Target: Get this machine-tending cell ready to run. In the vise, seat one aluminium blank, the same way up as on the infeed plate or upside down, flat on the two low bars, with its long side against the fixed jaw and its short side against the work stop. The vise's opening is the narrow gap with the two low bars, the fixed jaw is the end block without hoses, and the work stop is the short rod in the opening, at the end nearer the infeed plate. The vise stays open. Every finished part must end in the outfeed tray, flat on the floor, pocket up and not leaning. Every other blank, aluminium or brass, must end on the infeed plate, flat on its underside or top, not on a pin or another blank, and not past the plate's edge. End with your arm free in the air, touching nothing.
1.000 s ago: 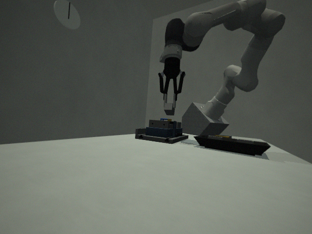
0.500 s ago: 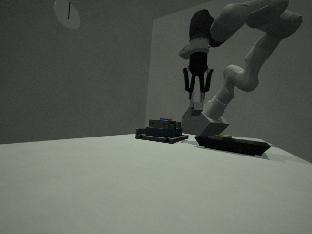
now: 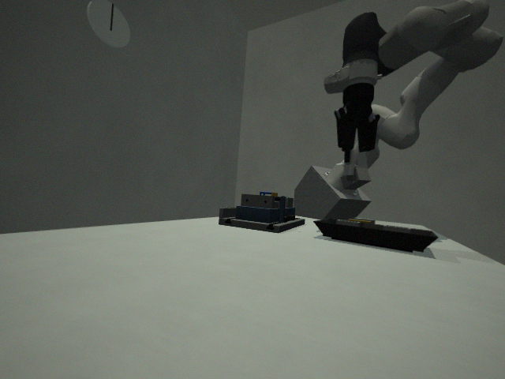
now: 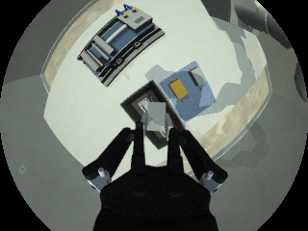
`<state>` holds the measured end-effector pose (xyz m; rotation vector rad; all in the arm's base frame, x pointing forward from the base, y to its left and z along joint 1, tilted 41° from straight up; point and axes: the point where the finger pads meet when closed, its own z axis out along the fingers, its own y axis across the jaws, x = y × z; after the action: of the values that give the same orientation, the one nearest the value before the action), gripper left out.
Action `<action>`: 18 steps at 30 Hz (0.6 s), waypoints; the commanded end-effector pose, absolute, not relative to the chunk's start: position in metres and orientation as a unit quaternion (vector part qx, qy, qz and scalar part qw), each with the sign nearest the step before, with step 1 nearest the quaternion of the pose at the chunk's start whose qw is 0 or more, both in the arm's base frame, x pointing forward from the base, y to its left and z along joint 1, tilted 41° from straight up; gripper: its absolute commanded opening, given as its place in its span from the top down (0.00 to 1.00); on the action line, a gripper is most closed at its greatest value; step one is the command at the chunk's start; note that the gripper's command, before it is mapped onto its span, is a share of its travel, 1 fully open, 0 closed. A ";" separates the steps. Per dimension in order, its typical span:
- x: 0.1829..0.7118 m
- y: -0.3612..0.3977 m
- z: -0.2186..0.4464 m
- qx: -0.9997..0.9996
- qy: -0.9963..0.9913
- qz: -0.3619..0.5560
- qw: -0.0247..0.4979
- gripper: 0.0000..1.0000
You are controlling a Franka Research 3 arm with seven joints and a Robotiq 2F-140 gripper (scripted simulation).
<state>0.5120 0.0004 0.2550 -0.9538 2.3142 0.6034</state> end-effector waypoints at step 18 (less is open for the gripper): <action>0.456 0.076 0.282 -0.551 0.755 0.142 0.324 1.00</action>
<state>0.4576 0.0747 0.2802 -1.3558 2.0705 0.4324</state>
